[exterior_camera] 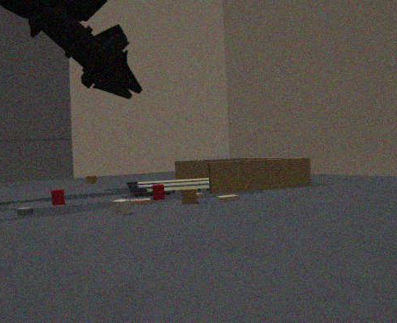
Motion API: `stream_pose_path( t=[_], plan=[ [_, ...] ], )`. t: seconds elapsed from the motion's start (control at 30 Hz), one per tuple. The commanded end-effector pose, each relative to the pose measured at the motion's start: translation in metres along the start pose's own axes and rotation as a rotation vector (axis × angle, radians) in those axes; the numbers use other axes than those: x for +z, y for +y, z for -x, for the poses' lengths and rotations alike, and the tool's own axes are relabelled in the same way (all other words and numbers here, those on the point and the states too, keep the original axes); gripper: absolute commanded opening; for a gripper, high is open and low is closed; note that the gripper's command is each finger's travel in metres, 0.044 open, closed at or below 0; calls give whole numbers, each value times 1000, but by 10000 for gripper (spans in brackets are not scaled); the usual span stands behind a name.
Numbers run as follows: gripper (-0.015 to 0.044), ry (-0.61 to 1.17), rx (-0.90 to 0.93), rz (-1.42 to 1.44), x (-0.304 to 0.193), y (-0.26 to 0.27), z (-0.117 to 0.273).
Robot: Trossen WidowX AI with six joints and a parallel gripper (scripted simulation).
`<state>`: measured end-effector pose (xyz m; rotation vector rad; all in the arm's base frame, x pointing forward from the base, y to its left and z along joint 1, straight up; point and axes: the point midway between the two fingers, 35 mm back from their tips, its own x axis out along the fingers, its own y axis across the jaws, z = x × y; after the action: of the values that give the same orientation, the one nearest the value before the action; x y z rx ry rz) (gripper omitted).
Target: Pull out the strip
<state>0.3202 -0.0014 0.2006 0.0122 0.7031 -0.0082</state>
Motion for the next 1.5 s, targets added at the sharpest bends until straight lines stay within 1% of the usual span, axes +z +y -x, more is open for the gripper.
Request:
stream_pose_path(
  t=[0.0,0.27,0.3,0.43,0.53,1.47],
  plan=[
    [216,151,-26,-41,-1,-10,-21],
    [6,529,-83,-147,-17,-37,-69],
    [0,576,-90,-161,-20,-40,-74],
    [0,765,-115,-220,-35,-55,-95],
    [0,829,-124,-240,-40,-68,-104],
    [0,833,-125,-241,-68,-69,-131]
  ],
)
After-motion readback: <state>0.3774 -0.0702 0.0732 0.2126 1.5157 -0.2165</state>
